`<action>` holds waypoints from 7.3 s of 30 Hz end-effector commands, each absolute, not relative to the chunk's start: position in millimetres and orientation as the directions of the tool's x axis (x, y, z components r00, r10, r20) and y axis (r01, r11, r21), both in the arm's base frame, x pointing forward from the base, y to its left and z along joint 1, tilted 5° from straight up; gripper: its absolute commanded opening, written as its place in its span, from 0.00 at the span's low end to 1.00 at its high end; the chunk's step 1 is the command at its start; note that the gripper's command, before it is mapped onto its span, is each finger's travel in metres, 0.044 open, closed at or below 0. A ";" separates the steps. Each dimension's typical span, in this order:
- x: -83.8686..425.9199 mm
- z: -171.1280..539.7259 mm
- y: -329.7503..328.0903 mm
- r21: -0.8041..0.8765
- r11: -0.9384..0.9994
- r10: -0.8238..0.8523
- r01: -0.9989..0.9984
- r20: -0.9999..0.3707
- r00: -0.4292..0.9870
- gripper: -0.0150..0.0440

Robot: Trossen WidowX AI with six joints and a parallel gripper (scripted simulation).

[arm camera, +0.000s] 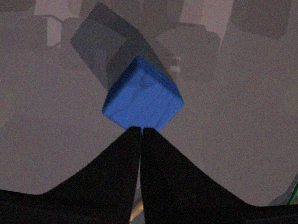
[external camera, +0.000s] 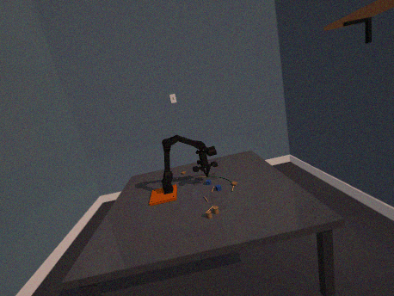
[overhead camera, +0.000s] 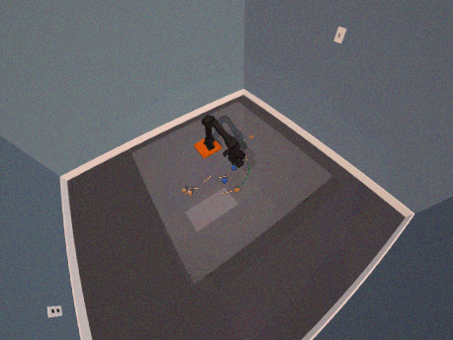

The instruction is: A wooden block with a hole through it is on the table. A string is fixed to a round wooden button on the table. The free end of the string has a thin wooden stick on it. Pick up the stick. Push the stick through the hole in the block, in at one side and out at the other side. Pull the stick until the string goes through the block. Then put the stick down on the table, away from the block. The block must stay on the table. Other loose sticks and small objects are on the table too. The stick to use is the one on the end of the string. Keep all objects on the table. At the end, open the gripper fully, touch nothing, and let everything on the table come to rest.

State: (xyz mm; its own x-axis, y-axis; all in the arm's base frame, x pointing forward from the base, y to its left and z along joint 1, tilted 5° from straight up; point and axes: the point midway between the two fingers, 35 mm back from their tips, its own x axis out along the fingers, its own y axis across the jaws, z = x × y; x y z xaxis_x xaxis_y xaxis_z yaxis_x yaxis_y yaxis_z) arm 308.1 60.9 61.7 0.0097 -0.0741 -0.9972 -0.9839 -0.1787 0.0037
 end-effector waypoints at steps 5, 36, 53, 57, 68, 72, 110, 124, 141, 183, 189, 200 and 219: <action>308.1 61.7 60.9 0.004 -0.179 -0.074 -0.984 -0.997 0.010 0.25; 308.1 61.7 60.9 0.004 -0.179 -0.074 -0.984 -0.997 0.010 0.25; 296.8 54.0 205.8 0.050 -0.936 -0.056 -0.350 -0.998 0.005 0.74; 296.8 54.0 205.8 0.050 -0.936 -0.056 -0.350 -0.998 0.005 0.92; 296.8 54.0 205.8 0.050 -0.936 -0.056 -0.350 -0.998 0.005 0.64; 296.8 54.0 205.8 0.050 -0.936 -0.056 -0.350 -0.998 0.005 0.47; 297.9 10.7 204.0 0.051 -0.936 -0.056 -0.350 -0.998 0.005 0.46; 296.9 -6.1 202.2 0.051 -0.936 -0.056 -0.350 -0.998 0.005 0.46; 297.4 -1.3 202.5 0.052 -0.934 -0.058 -0.354 -0.998 0.006 0.25; 297.1 53.4 205.6 0.052 -0.934 -0.058 -0.354 -0.998 0.006 0.25; 296.8 50.7 205.2 0.056 -0.935 -0.061 -0.349 -0.998 0.003 0.25; 300.7 51.4 204.4 0.050 -0.866 -0.060 -0.498 -0.998 0.004 0.25; 316.3 53.0 200.1 0.015 -0.348 -0.058 -0.937 -0.998 0.006 0.25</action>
